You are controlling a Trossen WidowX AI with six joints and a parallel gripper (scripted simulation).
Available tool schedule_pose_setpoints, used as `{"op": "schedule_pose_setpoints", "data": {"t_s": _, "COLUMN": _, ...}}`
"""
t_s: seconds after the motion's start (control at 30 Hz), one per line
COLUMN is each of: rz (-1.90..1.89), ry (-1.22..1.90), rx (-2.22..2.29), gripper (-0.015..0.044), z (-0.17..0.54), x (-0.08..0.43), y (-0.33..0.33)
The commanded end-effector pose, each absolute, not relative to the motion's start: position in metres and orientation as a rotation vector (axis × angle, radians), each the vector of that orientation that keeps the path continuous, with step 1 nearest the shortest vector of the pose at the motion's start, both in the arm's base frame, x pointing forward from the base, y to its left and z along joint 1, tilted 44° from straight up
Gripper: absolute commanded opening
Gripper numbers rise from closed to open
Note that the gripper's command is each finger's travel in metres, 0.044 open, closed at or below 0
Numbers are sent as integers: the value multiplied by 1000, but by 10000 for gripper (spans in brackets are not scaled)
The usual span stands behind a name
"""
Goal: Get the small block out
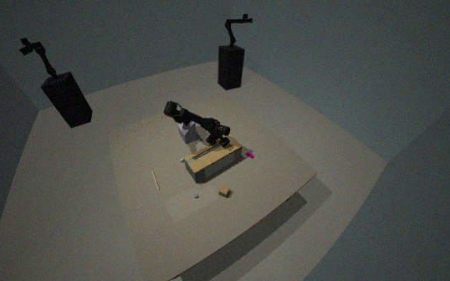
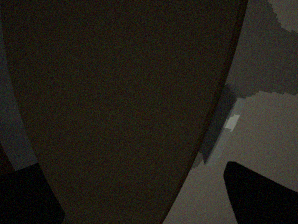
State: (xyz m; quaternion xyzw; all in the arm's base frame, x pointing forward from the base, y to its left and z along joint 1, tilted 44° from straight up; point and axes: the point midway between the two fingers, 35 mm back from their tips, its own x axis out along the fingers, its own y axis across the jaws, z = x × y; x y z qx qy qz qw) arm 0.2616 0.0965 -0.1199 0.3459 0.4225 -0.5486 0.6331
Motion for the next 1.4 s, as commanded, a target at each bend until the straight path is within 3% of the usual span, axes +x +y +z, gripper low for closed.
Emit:
{"op": "schedule_pose_setpoints", "data": {"t_s": 0.0, "rz": -1260, "ry": 967, "rx": 800, "gripper": 400, "z": -127, "x": 262, "y": 102}}
{"op": "schedule_pose_setpoints", "data": {"t_s": 0.7, "rz": -1247, "ry": 968, "rx": 788, "gripper": 400, "z": -82, "x": 256, "y": 143}}
{"op": "schedule_pose_setpoints", "data": {"t_s": 0.73, "rz": -1236, "ry": 976, "rx": 773, "gripper": 374, "z": -82, "x": 256, "y": 143}}
{"op": "schedule_pose_setpoints", "data": {"t_s": 0.87, "rz": -1016, "ry": 1127, "rx": 479, "gripper": 285, "z": -83, "x": 251, "y": 145}}
{"op": "schedule_pose_setpoints", "data": {"t_s": 1.37, "rz": -120, "ry": 1414, "rx": -726, "gripper": 285, "z": -86, "x": 235, "y": 153}}
